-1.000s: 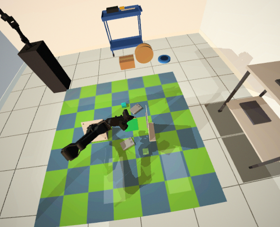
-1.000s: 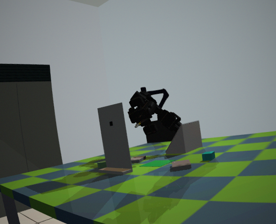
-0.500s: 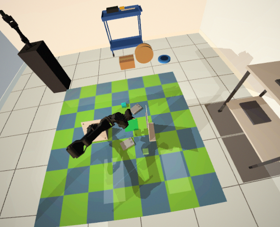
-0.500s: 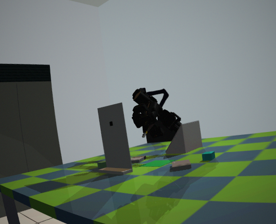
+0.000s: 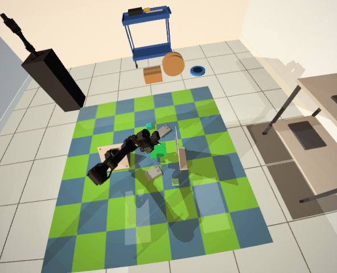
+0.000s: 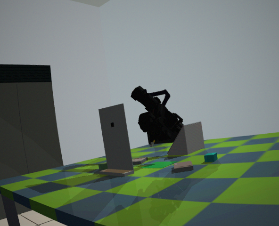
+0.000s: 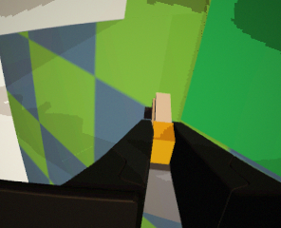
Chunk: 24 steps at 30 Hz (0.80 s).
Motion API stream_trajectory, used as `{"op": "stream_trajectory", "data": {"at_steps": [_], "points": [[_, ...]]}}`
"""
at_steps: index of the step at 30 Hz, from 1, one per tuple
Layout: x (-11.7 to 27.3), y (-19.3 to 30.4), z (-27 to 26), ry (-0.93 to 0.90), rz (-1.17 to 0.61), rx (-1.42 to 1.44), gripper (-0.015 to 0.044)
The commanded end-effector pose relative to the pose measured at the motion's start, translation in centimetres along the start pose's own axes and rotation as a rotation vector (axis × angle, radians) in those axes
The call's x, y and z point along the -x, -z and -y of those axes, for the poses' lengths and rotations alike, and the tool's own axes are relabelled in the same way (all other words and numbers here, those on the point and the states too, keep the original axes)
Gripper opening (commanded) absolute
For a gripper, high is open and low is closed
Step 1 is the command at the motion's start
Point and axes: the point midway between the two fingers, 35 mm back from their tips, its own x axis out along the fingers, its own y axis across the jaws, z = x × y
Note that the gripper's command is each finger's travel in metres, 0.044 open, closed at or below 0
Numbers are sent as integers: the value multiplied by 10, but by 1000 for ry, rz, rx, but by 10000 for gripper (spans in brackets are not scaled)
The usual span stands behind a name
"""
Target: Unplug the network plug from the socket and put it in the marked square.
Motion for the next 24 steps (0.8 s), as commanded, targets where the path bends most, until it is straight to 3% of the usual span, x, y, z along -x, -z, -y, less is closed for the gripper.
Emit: {"op": "stream_trajectory", "data": {"at_steps": [1,24], "points": [[-4,4,8,51,40,4,0],[-20,8,29,120,105,19,0]]}}
